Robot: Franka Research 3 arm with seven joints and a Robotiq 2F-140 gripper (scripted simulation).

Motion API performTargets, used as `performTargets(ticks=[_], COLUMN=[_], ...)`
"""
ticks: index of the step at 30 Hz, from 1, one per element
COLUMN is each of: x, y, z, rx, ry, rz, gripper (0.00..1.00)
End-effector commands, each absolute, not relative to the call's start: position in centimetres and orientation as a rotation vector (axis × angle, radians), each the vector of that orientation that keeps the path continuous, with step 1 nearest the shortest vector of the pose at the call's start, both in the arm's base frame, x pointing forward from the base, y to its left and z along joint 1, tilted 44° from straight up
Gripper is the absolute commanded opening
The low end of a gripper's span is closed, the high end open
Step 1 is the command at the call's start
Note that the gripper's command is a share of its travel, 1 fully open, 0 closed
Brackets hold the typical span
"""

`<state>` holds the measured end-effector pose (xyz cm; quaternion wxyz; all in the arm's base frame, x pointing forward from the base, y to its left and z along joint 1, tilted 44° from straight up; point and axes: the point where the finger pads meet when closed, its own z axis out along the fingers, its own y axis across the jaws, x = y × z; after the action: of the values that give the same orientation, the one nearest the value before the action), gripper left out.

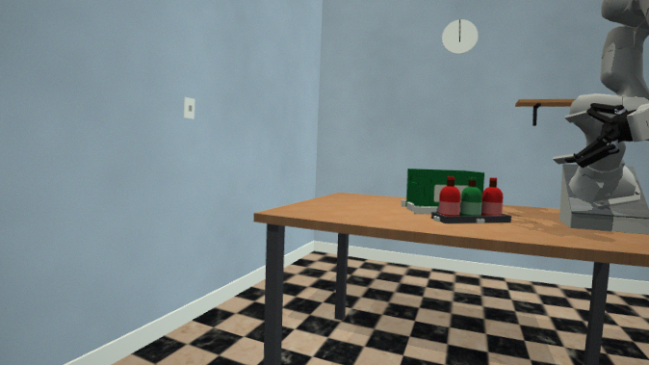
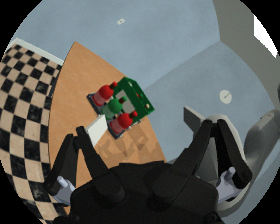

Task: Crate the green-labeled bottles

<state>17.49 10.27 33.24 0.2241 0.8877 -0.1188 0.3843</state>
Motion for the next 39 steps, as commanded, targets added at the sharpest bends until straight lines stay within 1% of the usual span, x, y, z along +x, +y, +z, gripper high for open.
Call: performTargets(ticks=[1,21,30,39], x=[17.5,17.5,19.0,20.0], y=[10.3,10.4,12.2,12.7], z=[33.2,33.4,36.3,37.9], rx=[2.450,2.458,2.622,2.699], ry=[-0.328,-0.319,-0.139,-0.043], rz=[1.061,1.052,0.897,0.832], gripper=[1.00,1.00,1.00,1.00])
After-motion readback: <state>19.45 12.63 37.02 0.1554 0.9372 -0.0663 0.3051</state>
